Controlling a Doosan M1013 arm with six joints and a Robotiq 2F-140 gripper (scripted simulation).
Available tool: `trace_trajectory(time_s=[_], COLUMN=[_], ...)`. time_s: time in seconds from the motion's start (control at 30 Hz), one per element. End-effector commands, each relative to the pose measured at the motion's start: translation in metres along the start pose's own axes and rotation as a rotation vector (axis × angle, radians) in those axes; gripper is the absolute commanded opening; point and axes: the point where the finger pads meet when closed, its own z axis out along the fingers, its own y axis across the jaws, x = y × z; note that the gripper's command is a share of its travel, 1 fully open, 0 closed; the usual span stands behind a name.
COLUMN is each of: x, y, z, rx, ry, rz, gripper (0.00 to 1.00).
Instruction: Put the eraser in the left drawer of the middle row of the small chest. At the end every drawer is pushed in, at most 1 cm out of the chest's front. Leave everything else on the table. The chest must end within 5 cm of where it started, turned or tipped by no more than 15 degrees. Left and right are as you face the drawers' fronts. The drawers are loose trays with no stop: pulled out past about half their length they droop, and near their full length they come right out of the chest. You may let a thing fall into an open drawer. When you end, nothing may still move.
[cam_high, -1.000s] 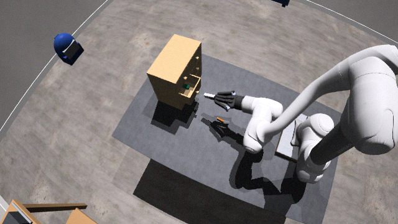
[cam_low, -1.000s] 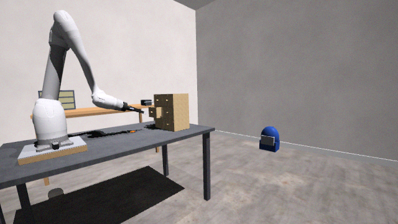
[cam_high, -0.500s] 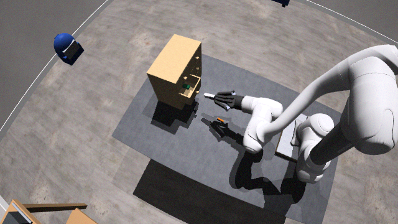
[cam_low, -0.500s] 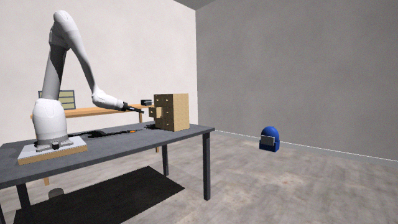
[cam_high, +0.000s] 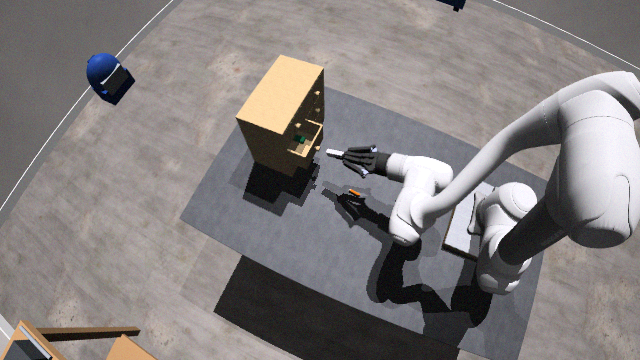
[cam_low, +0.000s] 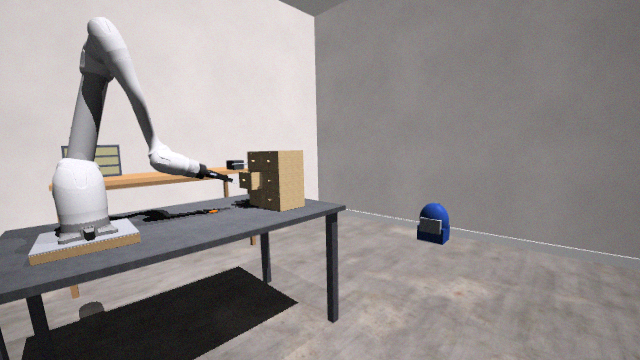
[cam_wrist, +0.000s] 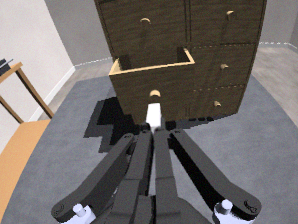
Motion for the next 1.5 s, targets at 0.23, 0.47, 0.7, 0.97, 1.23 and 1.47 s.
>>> trace_trajectory(time_s=[0.23,0.47,0.7,0.97,1.23,1.47], x=[0.004,0.006,0.011,0.014,0.019,0.024], y=[0.0,0.0,0.0,0.0,0.0,0.0], z=[0.011,0.018,0.029,0.039,0.053,0.064], rx=[0.0,0.0,0.0,0.0,0.0,0.0], ry=[0.0,0.0,0.0,0.0,0.0,0.0], rz=[0.0,0.0,0.0,0.0,0.0,0.0], gripper=[0.0,0.0,0.0,0.0,0.0,0.0])
